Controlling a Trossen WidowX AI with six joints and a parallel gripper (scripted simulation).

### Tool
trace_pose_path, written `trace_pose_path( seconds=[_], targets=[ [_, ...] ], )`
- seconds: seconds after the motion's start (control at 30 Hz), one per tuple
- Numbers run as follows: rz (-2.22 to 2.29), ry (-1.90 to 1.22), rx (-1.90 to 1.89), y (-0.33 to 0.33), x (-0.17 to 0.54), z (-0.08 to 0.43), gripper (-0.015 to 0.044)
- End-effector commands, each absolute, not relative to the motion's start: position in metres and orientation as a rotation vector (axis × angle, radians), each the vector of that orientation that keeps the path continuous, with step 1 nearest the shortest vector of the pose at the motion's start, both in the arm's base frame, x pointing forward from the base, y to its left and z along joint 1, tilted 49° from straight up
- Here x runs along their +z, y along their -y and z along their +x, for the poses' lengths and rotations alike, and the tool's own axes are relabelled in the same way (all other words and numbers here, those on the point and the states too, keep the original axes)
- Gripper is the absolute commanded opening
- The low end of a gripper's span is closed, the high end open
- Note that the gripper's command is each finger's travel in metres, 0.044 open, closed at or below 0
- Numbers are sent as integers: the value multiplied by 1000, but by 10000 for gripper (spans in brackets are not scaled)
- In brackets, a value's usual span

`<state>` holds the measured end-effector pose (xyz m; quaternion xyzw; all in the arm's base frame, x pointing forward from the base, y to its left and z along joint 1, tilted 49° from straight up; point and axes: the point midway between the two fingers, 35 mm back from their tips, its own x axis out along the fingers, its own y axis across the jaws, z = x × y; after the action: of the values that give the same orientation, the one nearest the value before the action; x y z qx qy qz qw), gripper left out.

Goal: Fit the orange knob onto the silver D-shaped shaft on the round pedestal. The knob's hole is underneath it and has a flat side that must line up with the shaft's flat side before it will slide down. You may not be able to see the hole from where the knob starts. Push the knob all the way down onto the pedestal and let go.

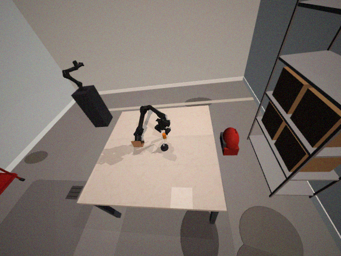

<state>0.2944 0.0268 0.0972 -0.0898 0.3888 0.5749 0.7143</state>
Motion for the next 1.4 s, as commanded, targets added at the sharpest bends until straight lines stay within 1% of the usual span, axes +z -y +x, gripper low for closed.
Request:
trace_pose_path(
  seconds=[0.0,1.07,1.37],
  targets=[
    [-190,-866,1277,-34,92,293,440],
    [-186,-862,1280,-72,61,293,440],
    [-186,-862,1280,-72,61,293,204]
  ],
)
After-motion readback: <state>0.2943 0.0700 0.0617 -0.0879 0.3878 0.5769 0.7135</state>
